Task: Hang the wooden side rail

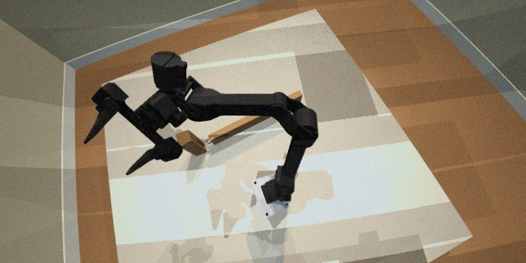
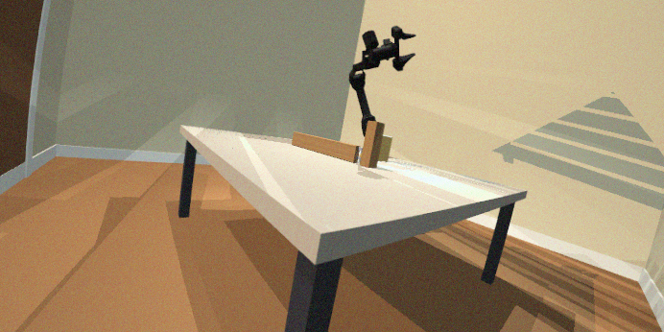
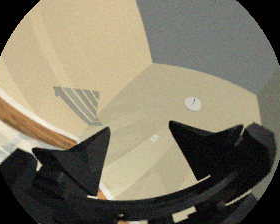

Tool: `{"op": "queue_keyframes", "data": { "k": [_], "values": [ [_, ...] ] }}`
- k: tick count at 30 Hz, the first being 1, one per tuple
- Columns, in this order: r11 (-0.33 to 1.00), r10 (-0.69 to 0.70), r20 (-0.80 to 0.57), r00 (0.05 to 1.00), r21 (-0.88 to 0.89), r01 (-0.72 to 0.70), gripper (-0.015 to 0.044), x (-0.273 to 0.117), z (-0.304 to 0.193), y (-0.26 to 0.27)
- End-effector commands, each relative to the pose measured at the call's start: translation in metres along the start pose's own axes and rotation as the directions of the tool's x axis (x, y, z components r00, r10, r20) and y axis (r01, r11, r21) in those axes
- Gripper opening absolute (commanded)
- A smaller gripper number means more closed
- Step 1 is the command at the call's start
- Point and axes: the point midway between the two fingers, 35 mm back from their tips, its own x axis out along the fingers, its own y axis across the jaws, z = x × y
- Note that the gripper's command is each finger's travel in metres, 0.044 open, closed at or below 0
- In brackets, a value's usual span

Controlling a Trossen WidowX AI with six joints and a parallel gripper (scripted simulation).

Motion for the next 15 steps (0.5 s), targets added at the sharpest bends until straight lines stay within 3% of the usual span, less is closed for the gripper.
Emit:
{"op": "queue_keyframes", "data": {
  "k": [1, 8, 15],
  "values": [
    [1.000, -0.007, -0.007, 1.000, -0.002, 0.007, 0.0426, -0.001, -0.001, 0.000],
    [0.969, -0.243, -0.286, 0.927, -0.122, 0.217, 0.0440, -0.036, -0.048, 0.009],
    [0.927, -0.374, -0.608, 0.700, -0.270, 0.261, 0.0440, -0.092, -0.101, 0.047]
  ]
}}
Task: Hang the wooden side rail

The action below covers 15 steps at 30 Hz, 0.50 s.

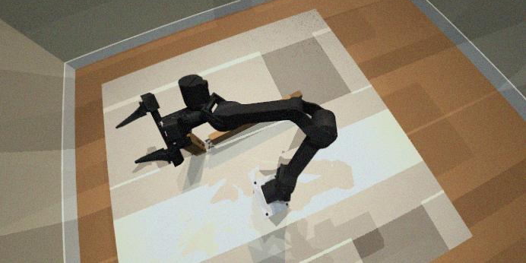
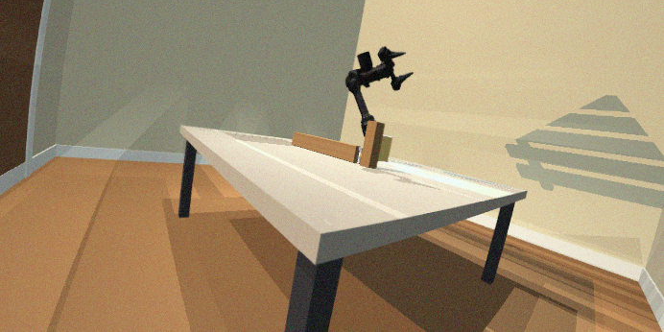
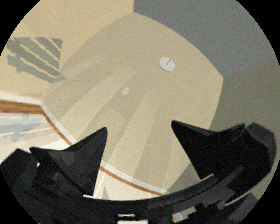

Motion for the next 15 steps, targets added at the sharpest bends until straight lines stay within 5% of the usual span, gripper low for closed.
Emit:
{"op": "queue_keyframes", "data": {
  "k": [1, 8, 15],
  "values": [
    [0.997, -0.040, -0.194, 0.980, -0.073, 0.026, 0.0440, -0.021, -0.031, 0.017],
    [0.980, -0.037, -0.581, 0.813, -0.182, -0.085, 0.0440, -0.079, -0.097, 0.074],
    [0.922, 0.042, -0.862, 0.504, -0.161, -0.352, 0.0440, -0.156, -0.141, 0.147]
  ]
}}
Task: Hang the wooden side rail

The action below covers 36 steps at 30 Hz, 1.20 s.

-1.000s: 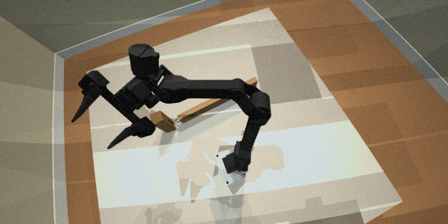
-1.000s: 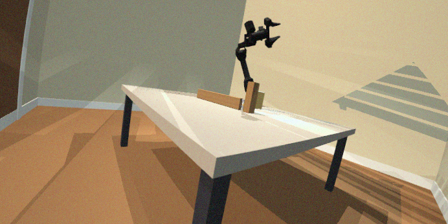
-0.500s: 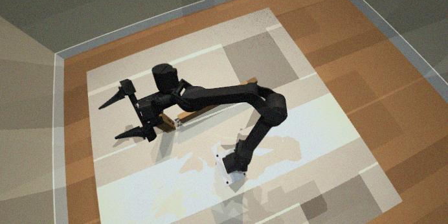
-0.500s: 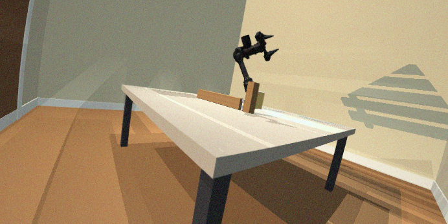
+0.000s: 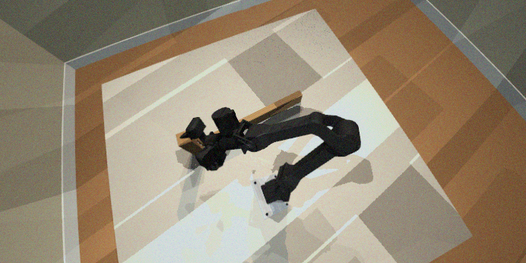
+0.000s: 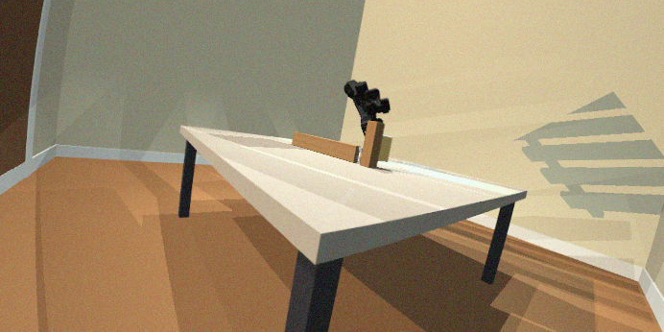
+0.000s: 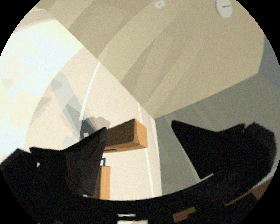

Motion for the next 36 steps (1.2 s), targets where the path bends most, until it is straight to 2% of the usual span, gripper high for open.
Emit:
{"op": "queue_keyframes", "data": {
  "k": [1, 3, 5, 28, 30, 32, 36],
  "values": [
    [0.988, 0.098, -0.177, 0.979, -0.100, -0.117, 0.0440, -0.013, -0.027, 0.046],
    [0.969, 0.156, -0.267, 0.951, -0.145, -0.200, 0.0440, -0.022, -0.040, 0.073],
    [0.960, 0.177, -0.298, 0.938, -0.159, -0.232, 0.0440, -0.026, -0.044, 0.082],
    [0.963, 0.178, -0.296, 0.939, -0.143, -0.227, 0.0440, -0.026, -0.045, 0.082],
    [0.981, 0.183, -0.281, 0.942, -0.012, -0.194, 0.0440, -0.026, -0.047, 0.079],
    [0.971, 0.189, -0.257, 0.948, 0.193, -0.141, 0.0440, -0.026, -0.051, 0.075],
    [0.816, 0.196, -0.210, 0.958, 0.576, -0.041, 0.0440, -0.027, -0.059, 0.066]
  ]
}}
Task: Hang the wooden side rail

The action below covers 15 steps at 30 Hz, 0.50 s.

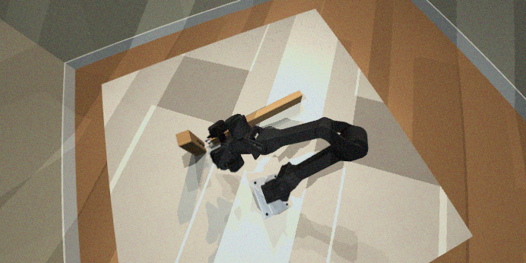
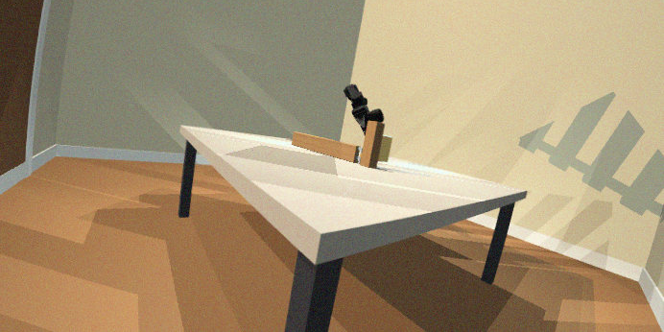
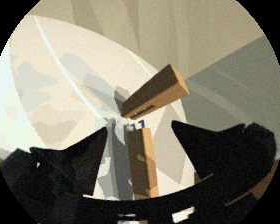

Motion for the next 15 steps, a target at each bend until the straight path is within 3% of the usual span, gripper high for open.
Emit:
{"op": "queue_keyframes", "data": {
  "k": [1, 5, 15],
  "values": [
    [0.917, 0.008, 0.050, 0.999, 0.398, -0.027, 0.0440, -0.0018, -0.0046, -0.0143],
    [0.723, 0.018, 0.088, 0.996, 0.686, -0.074, 0.0440, -0.0035, -0.0106, -0.0232],
    [0.711, 0.019, 0.090, 0.996, 0.699, -0.076, 0.0440, -0.0036, -0.0109, -0.0237]
  ]
}}
